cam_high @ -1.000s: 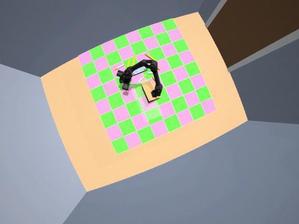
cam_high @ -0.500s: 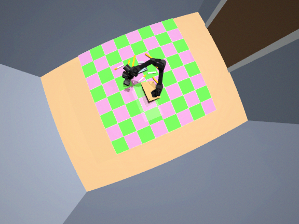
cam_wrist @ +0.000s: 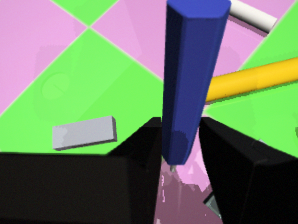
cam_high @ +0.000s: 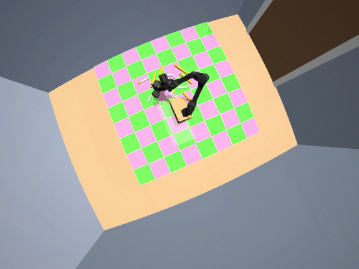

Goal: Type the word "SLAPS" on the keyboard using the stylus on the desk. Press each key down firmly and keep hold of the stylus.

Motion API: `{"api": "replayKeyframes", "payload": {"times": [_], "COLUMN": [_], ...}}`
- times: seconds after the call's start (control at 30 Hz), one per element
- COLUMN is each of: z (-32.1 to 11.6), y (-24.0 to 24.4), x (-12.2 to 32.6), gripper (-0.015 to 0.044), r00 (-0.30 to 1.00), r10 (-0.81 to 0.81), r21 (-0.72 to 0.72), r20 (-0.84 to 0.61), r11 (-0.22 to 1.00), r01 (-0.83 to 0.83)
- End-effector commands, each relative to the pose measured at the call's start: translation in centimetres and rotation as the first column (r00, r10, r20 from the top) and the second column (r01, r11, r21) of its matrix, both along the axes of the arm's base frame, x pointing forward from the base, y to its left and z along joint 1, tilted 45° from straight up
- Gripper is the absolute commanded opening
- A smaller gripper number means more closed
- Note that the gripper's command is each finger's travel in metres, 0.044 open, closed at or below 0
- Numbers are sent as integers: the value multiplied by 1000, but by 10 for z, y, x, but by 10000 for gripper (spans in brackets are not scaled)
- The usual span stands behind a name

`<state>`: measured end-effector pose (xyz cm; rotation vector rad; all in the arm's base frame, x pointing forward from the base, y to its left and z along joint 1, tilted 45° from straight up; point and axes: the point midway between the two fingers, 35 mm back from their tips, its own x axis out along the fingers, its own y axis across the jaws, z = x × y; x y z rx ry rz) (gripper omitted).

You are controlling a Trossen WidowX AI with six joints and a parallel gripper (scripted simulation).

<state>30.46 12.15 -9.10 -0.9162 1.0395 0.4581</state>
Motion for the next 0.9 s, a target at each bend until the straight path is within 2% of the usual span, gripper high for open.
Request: {"api": "replayKeyframes", "payload": {"times": [0.0,0.43,0.87], "z": [18,77,62], "y": [-8,-36,-52], "x": [6,18,19], "gripper": [0,0,0], "r00": [995,923,922], "r10": [16,27,27], "r21": [37,82,81], "r20": [95,383,386], "r11": [999,995,995], "r01": [-20,-63,-63]}}
